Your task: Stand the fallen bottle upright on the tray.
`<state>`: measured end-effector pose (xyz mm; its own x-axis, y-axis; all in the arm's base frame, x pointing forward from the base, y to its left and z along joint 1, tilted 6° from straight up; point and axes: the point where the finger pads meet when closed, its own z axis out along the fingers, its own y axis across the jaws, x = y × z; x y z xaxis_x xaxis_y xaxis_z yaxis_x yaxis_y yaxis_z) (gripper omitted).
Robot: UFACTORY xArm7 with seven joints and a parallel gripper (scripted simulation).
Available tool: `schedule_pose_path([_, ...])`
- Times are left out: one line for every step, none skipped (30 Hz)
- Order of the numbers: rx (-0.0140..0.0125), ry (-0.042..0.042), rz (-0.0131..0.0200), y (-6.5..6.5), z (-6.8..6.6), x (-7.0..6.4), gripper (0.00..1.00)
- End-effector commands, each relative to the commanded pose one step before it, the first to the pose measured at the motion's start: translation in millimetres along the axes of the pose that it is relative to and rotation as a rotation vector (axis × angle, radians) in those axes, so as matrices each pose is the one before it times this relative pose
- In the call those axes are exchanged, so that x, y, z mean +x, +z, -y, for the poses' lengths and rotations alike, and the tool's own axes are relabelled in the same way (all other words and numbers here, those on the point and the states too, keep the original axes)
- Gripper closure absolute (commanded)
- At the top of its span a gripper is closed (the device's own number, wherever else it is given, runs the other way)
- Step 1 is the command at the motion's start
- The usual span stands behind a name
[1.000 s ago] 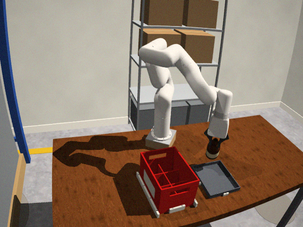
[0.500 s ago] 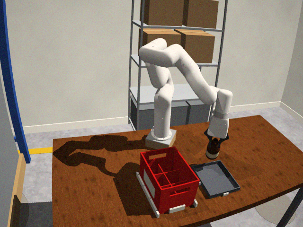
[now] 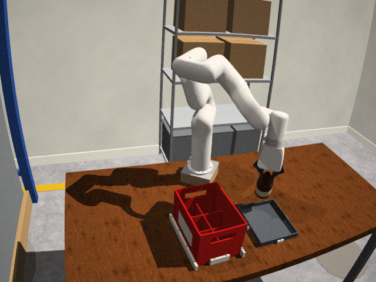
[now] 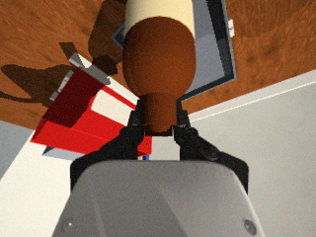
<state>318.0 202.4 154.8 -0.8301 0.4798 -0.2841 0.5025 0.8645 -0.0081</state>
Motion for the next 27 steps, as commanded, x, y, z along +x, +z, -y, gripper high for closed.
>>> schedule_pose_path([-0.00243,0.00048,0.01676,-1.46,-1.12,-0.47,1.0])
schedule_pose_path([0.0,0.0,0.0,0.0,0.0,0.0,1.0])
schedule_pose_path([0.0004,-0.00003,0.00548,-0.06,0.05,0.03,1.0])
schedule_pose_path([0.00038,-0.00002,0.00587,-0.07,0.05,0.02,1.0])
schedule_pose_path([0.00035,-0.00002,0.00622,-0.08,0.05,0.02,1.0])
schedule_pose_path([0.0003,-0.00001,0.00653,-0.09,0.04,0.02,1.0])
schedule_pose_path([0.00025,-0.00001,0.00679,-0.1,0.04,0.01,1.0])
schedule_pose_path([0.00019,0.0,0.007,-0.1,0.03,0.01,1.0])
schedule_pose_path([0.00012,0.00001,0.00715,-0.11,0.02,0.0,1.0])
schedule_pose_path([0.00004,0.00002,0.00725,-0.12,0.01,-0.01,1.0])
schedule_pose_path([-0.00003,0.00003,0.00729,-0.13,0.0,-0.01,1.0])
schedule_pose_path([-0.00011,0.00004,0.00727,-0.14,-0.01,-0.02,1.0])
schedule_pose_path([-0.00018,0.00004,0.0072,-0.14,-0.02,-0.03,1.0])
schedule_pose_path([-0.00025,0.00005,0.00706,-0.14,-0.03,-0.03,1.0])
schedule_pose_path([-0.00031,0.00006,0.00687,-0.15,-0.03,-0.03,1.0])
schedule_pose_path([-0.00037,0.00006,0.00663,-0.15,-0.04,-0.04,1.0])
schedule_pose_path([-0.00041,0.00007,0.00633,-0.15,-0.05,-0.04,1.0])
schedule_pose_path([0.0,0.0,0.0,0.0,0.0,0.0,1.0])
schedule_pose_path([0.0,0.0,0.0,0.0,0.0,0.0,1.0])
schedule_pose_path([-0.00044,0.00007,0.00599,-0.14,-0.05,-0.04,1.0])
schedule_pose_path([-0.00046,0.00007,0.00561,-0.14,-0.05,-0.04,1.0])
schedule_pose_path([-0.00046,0.00007,0.00519,-0.13,-0.05,-0.04,1.0])
schedule_pose_path([-0.00046,0.00007,0.00474,-0.12,-0.05,-0.04,1.0])
schedule_pose_path([-0.00044,0.00006,0.00426,-0.11,-0.05,-0.04,1.0])
schedule_pose_path([-0.00041,0.00006,0.00377,-0.1,-0.05,-0.04,1.0])
schedule_pose_path([-0.00037,0.00005,0.00327,-0.09,-0.04,-0.03,1.0])
schedule_pose_path([-0.00033,0.00005,0.00277,-0.08,-0.04,-0.03,1.0])
